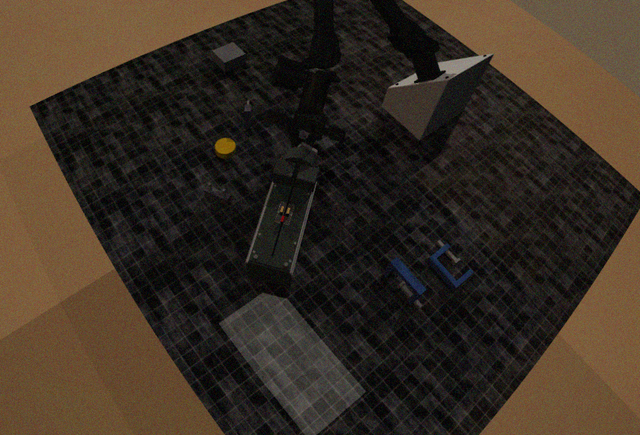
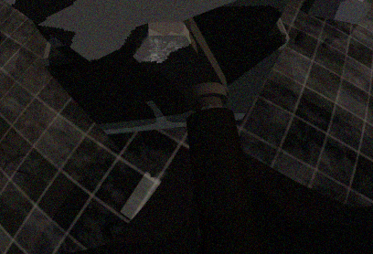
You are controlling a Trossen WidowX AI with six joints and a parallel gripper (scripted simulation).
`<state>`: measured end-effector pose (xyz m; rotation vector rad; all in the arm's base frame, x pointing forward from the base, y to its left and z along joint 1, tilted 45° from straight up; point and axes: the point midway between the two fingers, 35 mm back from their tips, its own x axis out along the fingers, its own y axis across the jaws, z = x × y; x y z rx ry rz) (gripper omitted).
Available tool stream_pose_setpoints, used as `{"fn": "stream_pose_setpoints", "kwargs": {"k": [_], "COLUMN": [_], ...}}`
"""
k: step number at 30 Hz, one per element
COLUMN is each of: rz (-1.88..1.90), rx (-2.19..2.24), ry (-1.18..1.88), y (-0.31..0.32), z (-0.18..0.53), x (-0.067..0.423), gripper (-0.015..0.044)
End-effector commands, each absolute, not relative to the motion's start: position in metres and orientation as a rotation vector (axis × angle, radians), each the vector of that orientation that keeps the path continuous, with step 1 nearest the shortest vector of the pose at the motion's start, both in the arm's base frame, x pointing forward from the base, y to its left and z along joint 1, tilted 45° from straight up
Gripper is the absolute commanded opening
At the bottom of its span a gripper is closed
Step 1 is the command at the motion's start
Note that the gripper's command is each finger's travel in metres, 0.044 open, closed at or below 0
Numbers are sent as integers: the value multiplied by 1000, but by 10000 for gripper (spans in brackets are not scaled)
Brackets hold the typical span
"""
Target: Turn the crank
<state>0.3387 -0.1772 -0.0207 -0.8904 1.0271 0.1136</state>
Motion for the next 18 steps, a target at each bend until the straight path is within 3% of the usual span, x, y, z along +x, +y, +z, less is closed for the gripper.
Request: {"fn": "stream_pose_setpoints", "kwargs": {"k": [1, 18], "rz": [130, 130], "rx": [-884, -884], "ry": [1047, 1047], "y": [-174, -173], "z": [-28, -29], "x": [334, 334], "gripper": [0, 0]}}
